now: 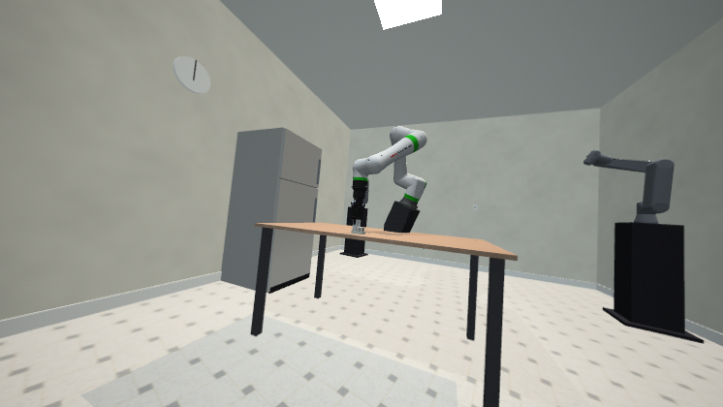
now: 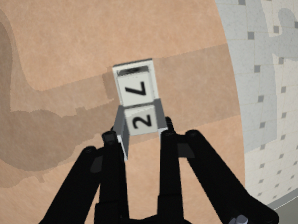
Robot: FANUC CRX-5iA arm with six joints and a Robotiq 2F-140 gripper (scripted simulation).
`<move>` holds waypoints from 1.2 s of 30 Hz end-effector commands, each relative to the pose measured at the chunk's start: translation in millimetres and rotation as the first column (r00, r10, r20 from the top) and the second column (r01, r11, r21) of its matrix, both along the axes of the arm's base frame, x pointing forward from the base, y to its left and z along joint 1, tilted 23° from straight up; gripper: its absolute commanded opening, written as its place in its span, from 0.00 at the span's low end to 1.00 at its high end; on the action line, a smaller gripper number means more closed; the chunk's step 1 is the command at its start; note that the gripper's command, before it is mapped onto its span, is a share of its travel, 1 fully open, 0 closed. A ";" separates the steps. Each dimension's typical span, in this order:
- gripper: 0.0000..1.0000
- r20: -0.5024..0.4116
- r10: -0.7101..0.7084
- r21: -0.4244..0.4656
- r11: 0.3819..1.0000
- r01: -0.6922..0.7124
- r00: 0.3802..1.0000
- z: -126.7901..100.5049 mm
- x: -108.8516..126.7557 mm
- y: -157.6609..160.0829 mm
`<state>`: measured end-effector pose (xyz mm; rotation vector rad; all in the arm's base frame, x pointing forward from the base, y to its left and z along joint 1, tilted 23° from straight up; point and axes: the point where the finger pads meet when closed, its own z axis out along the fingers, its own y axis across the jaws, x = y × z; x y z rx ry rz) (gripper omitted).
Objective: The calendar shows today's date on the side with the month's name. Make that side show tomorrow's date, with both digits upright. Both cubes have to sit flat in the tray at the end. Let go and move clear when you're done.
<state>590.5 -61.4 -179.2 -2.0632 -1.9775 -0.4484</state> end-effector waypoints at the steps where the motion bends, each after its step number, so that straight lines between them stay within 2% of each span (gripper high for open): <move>1: 0.25 0.000 0.000 0.000 1.000 0.000 1.000 0.5 0.1 -0.3; 5: 0.25 0.000 0.000 0.000 1.000 0.000 1.000 8.6 -0.3 -3.7; 8: 0.25 0.000 0.000 0.000 1.000 0.000 1.000 23.2 -1.1 -9.8; 10: 0.25 0.000 0.000 0.000 1.000 0.000 1.000 23.2 -1.1 -9.8; 17: 0.25 0.000 0.000 0.000 1.000 0.000 1.000 70.7 -3.7 -29.6; 21: 0.25 0.000 0.000 0.000 1.000 0.000 1.000 88.5 -4.6 -37.0; 36: 0.25 0.009 0.021 -0.001 1.000 -0.021 1.000 92.8 -4.6 -36.8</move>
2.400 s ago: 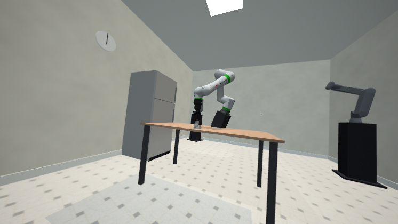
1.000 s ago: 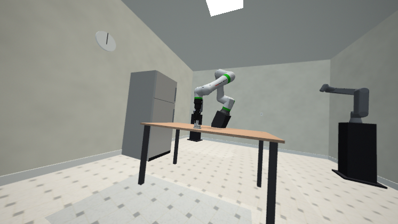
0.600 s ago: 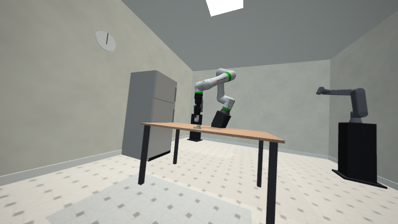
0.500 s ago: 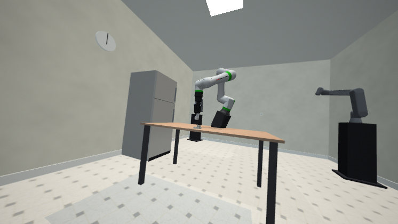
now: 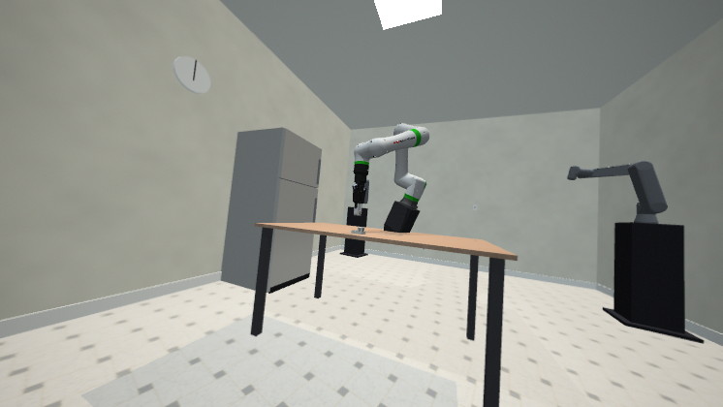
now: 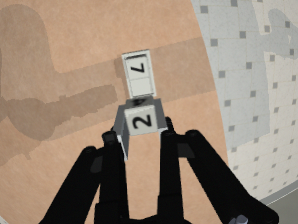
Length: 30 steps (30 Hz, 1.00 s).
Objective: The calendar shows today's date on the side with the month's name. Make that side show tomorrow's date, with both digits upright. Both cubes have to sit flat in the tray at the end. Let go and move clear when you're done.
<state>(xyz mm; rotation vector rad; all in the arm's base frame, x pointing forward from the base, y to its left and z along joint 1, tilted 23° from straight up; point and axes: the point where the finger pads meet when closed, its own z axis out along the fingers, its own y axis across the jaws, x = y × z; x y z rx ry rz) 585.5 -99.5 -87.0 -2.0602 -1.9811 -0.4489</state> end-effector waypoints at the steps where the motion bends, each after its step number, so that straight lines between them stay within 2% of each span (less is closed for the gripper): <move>1: 0.25 0.018 0.043 -0.003 0.999 -0.043 0.999 1.4 0.7 3.4; 4: 0.25 0.079 0.193 -0.019 0.981 -0.192 0.978 5.8 2.5 16.1; 9: 0.25 0.110 0.270 -0.031 0.963 -0.268 0.957 8.1 3.3 22.7; 10: 0.25 0.142 0.353 -0.047 0.936 -0.350 0.925 10.6 4.1 30.1; 14: 0.25 0.176 0.441 -0.068 0.898 -0.436 0.880 13.3 4.8 38.2; 23: 0.25 0.270 0.693 -0.156 0.716 -0.680 0.668 22.4 6.3 65.1; 26: 0.25 0.270 0.694 -0.156 0.716 -0.680 0.668 22.4 6.3 65.1; 27: 0.25 0.293 0.762 -0.192 0.638 -0.745 0.577 25.4 6.5 74.2; 30: 0.25 0.308 0.806 -0.219 0.577 -0.786 0.506 27.6 6.6 80.8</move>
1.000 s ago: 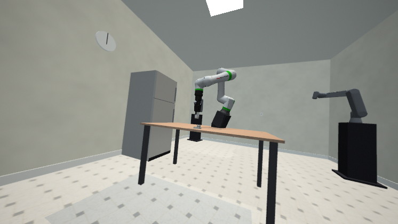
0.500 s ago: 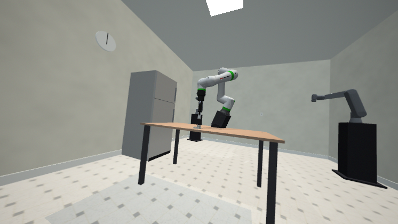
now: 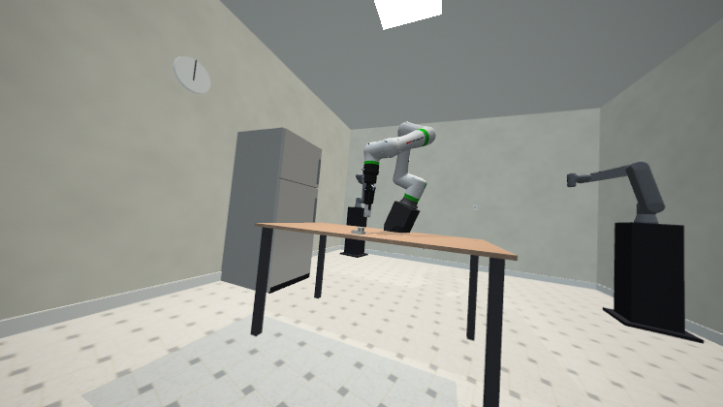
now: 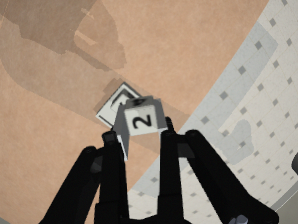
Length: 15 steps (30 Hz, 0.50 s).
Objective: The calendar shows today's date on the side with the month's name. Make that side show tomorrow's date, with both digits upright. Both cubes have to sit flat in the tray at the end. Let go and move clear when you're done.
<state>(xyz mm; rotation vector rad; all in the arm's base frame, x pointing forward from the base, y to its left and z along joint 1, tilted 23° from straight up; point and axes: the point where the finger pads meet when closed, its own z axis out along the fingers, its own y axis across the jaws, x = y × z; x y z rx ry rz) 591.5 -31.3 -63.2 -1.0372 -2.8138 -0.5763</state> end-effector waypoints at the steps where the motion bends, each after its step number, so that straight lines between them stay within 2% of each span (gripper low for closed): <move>1: 0.25 0.065 0.151 -0.007 0.988 -0.151 0.986 4.5 0.6 14.7; 7: 0.25 0.136 0.329 -0.034 0.944 -0.328 0.934 9.6 0.3 30.2; 10: 0.25 0.179 0.440 -0.059 0.898 -0.437 0.880 13.0 -0.2 40.4; 13: 0.25 0.186 0.458 -0.064 0.889 -0.454 0.869 13.5 -0.3 42.1; 15: 0.25 0.215 0.534 -0.086 0.844 -0.529 0.818 16.0 -0.8 49.6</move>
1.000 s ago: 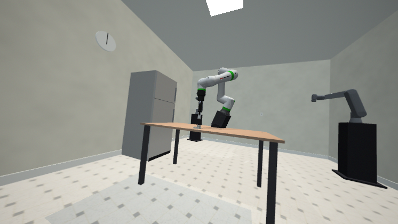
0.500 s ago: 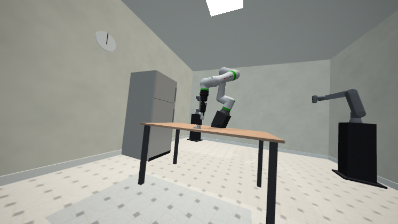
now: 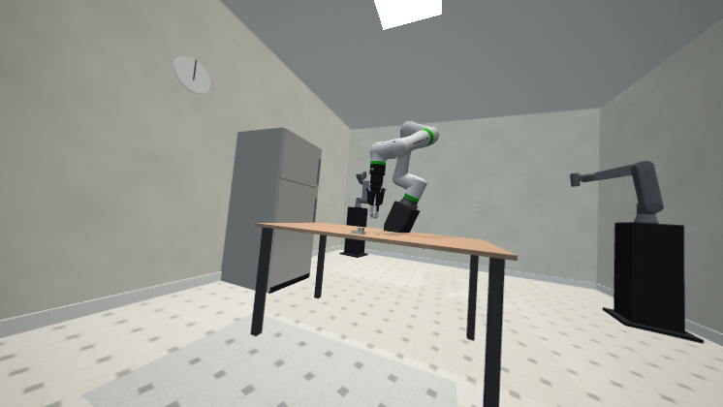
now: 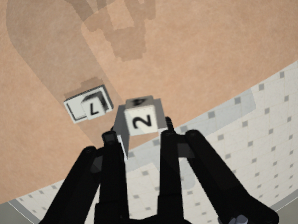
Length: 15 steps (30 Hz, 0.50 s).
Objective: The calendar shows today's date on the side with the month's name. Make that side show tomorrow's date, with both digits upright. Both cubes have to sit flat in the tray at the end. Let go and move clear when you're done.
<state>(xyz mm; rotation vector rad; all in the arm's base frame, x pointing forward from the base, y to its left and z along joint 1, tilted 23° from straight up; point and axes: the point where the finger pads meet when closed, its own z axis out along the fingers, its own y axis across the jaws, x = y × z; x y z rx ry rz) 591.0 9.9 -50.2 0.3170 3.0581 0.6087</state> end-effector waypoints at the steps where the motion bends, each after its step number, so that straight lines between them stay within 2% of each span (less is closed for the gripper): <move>1: 0.25 0.057 0.129 -0.004 0.992 -0.129 0.990 3.7 -0.4 10.5; 15: 0.25 0.065 0.150 -0.007 0.989 -0.150 0.987 4.2 -0.6 12.2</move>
